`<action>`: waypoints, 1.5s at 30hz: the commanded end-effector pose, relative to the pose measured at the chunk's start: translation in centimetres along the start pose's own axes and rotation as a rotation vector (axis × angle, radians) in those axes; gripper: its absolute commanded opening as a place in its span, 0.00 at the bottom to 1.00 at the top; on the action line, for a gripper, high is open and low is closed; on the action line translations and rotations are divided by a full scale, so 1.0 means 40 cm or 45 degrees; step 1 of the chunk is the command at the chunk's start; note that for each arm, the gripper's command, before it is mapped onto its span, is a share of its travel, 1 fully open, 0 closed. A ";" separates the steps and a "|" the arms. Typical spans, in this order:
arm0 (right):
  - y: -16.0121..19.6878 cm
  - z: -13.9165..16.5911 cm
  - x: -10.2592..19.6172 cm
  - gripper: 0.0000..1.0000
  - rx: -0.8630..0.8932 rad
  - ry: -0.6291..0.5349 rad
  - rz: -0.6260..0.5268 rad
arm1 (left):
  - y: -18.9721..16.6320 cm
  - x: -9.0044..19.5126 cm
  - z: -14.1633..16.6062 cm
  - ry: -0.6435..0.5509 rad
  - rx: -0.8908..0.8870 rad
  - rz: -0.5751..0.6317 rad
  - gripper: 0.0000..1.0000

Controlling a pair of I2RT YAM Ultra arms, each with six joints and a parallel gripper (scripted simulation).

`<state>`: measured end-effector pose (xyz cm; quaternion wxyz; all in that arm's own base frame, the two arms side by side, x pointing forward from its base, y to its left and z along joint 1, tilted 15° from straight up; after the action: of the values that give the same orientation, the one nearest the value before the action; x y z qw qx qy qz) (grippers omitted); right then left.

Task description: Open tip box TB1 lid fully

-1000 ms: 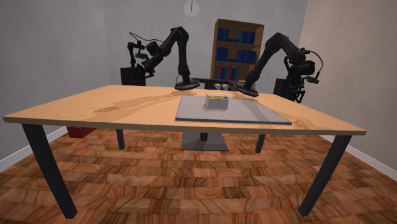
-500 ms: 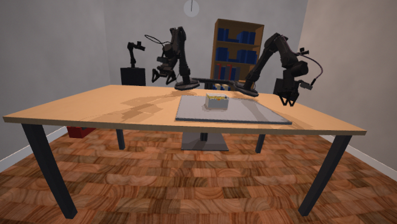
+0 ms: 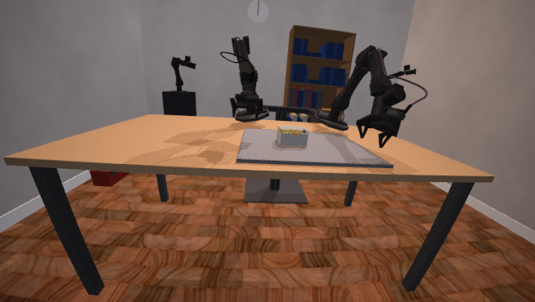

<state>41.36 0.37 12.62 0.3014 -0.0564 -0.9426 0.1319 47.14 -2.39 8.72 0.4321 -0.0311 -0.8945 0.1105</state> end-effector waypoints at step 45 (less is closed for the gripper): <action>0.506 0.099 0.142 1.00 0.420 -0.051 -0.516 | -0.393 -0.057 0.494 -0.337 -1.406 1.279 1.00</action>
<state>35.28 19.41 6.95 0.3145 0.1783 -0.9047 0.2254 35.35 -20.03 -0.84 0.1547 -0.6050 -0.7622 -0.1705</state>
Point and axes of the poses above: on each arm, the point where the finger pads meet when closed, its own x axis back along the fingers, its own y axis across the jaws, z = x × y, the point moved 1 cm from there along x, back along the fingers, and after that the axes turned 8 degrees about x, right-handed, at the moved point
